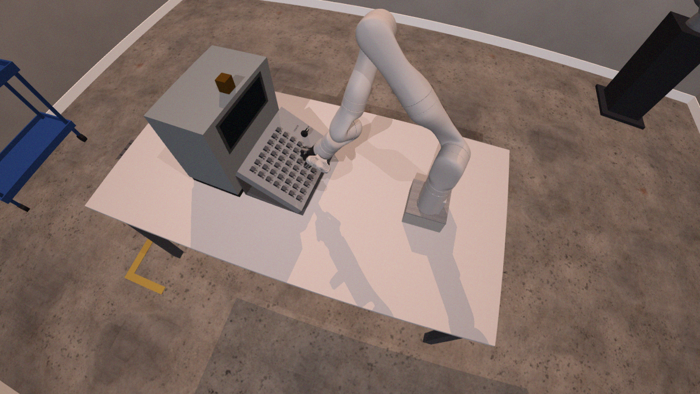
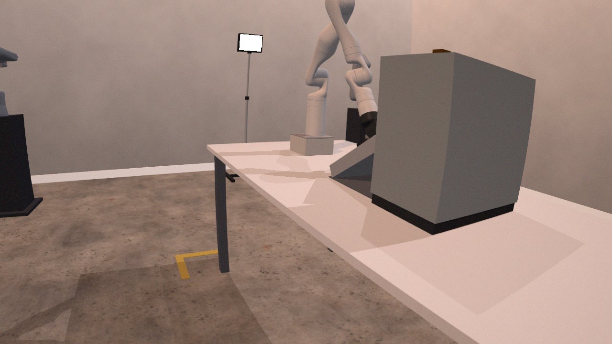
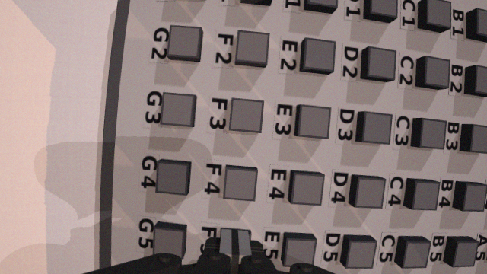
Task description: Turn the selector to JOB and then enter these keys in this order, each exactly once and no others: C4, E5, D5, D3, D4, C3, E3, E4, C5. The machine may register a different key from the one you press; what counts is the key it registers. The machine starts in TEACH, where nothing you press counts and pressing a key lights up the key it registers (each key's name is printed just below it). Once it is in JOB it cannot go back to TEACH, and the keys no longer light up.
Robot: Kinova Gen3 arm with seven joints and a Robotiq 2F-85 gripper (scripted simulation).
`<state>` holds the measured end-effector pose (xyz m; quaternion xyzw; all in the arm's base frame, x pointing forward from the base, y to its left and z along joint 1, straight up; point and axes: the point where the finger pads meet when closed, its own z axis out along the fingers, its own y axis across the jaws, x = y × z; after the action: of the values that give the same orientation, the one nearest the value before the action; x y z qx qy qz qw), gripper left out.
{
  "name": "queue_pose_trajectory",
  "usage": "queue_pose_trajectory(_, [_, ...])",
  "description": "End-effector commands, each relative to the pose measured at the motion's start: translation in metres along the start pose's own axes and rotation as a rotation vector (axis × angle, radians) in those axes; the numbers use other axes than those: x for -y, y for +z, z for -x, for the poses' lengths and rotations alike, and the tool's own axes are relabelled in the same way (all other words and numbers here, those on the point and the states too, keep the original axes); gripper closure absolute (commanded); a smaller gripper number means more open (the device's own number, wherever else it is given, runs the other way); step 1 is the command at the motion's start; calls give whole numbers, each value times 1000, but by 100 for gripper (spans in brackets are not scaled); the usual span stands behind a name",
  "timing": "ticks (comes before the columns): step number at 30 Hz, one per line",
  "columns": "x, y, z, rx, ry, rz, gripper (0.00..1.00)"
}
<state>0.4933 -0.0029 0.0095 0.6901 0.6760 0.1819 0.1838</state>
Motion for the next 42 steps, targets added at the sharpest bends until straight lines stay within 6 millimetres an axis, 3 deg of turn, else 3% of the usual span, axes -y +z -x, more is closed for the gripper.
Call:
queue_pose_trajectory(1, [-1,0,0,0,0,2,90])
queue_pose_trajectory(28, [-1,0,0,0,0,2,90])
queue_pose_trajectory(42, [-1,-13,0,0,0,2,90])
